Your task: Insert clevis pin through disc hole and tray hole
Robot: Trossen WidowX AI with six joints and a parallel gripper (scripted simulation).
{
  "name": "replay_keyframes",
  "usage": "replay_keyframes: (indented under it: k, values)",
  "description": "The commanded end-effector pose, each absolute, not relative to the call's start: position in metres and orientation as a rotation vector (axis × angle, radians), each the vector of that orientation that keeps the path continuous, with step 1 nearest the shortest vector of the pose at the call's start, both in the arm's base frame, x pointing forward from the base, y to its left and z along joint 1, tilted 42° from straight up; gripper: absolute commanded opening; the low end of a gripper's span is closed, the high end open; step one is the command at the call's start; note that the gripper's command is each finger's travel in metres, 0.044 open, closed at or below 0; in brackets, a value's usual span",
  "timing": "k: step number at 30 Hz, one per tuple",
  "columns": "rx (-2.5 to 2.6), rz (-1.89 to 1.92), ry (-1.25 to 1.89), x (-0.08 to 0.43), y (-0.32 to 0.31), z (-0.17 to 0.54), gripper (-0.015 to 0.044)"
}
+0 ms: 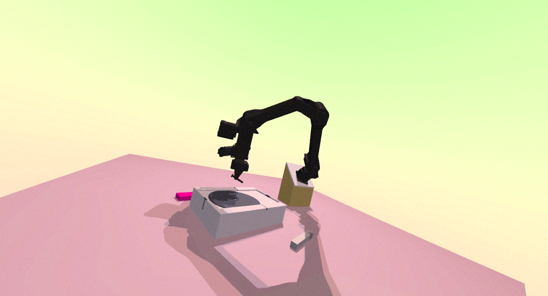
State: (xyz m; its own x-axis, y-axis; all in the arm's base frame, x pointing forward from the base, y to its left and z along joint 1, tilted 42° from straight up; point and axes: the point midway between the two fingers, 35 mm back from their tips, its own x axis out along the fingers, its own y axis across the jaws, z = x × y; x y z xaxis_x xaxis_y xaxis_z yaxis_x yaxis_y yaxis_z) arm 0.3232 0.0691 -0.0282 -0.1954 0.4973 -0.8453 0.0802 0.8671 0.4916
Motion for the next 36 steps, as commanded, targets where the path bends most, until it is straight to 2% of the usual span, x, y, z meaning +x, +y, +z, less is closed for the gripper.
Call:
replay_keyframes:
  k: [1,36]
  values:
    - [0.559,0.306,1.757,0.331,0.083,-0.013,0.0000]
    - [1.275,-0.300,1.880,0.343,0.173,0.085,0.0000]
